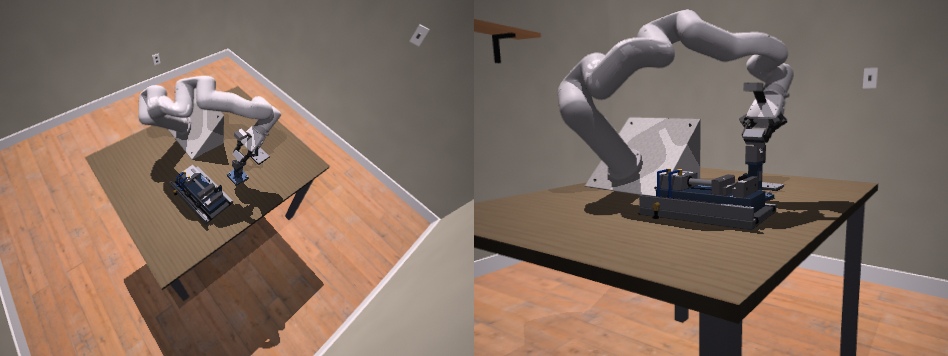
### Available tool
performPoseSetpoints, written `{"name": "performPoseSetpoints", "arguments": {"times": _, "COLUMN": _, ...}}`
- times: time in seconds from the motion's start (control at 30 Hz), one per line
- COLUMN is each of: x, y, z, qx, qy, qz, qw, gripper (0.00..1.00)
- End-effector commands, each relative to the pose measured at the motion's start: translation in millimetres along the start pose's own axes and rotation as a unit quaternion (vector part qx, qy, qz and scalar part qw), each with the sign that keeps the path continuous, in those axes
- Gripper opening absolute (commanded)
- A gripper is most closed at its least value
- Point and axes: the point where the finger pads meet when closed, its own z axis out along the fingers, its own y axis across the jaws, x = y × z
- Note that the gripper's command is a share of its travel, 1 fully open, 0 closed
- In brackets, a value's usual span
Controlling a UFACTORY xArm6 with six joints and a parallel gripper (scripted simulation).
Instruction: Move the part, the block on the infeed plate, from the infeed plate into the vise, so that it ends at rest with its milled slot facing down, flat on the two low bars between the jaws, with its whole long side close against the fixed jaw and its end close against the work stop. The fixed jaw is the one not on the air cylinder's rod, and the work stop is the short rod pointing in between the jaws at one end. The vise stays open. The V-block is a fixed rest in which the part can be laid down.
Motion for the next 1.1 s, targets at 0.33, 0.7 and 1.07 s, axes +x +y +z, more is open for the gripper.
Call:
{"name": "performPoseSetpoints", "arguments": {"times": 0.33, "x": 1.2, "y": -0.6, "z": -1.4, "qx": 0.001, "qy": -0.002, "qz": 0.002, "qw": 1.000, "gripper": 0.00}}
{"name": "performPoseSetpoints", "arguments": {"times": 0.7, "x": 1.4, "y": -0.5, "z": -1.3, "qx": 0.001, "qy": -0.009, "qz": 0.002, "qw": 1.000, "gripper": 0.00}}
{"name": "performPoseSetpoints", "arguments": {"times": 1.07, "x": 1.9, "y": -0.1, "z": -1.3, "qx": 0.001, "qy": -0.031, "qz": 0.002, "qw": 1.000, "gripper": 0.00}}
